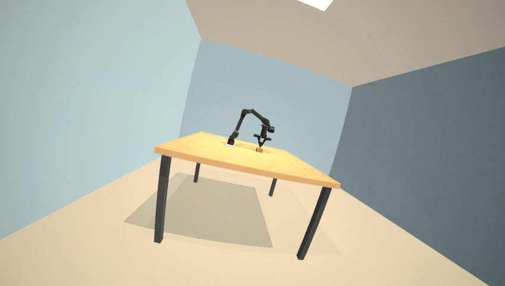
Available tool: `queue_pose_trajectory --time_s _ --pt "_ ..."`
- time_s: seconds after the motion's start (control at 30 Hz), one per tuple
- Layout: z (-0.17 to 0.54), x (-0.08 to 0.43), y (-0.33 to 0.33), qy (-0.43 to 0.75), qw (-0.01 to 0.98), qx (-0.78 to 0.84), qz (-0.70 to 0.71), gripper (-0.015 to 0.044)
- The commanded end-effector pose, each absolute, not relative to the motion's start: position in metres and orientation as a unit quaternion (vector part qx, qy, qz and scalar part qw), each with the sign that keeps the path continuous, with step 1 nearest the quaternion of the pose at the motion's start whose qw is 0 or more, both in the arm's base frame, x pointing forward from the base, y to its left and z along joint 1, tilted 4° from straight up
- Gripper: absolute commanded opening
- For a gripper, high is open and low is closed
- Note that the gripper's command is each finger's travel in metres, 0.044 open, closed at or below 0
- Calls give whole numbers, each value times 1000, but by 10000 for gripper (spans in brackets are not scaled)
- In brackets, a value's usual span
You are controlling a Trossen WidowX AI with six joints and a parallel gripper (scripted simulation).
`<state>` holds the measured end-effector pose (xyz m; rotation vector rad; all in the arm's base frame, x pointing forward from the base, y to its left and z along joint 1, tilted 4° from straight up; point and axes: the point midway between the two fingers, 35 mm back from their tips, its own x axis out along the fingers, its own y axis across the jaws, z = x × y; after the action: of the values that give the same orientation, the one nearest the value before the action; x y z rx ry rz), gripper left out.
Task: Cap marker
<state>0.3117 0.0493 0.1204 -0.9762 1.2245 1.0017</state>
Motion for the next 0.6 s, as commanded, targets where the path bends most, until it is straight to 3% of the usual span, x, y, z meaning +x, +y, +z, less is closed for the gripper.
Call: queue_pose_trajectory --time_s 0.0,0.27,0.57 --pt "120 312 49 528 598 -421 432 236" --pt "120 312 49 528 598 -421 432 440" --pt "195 306 44 528 598 -421 432 440"
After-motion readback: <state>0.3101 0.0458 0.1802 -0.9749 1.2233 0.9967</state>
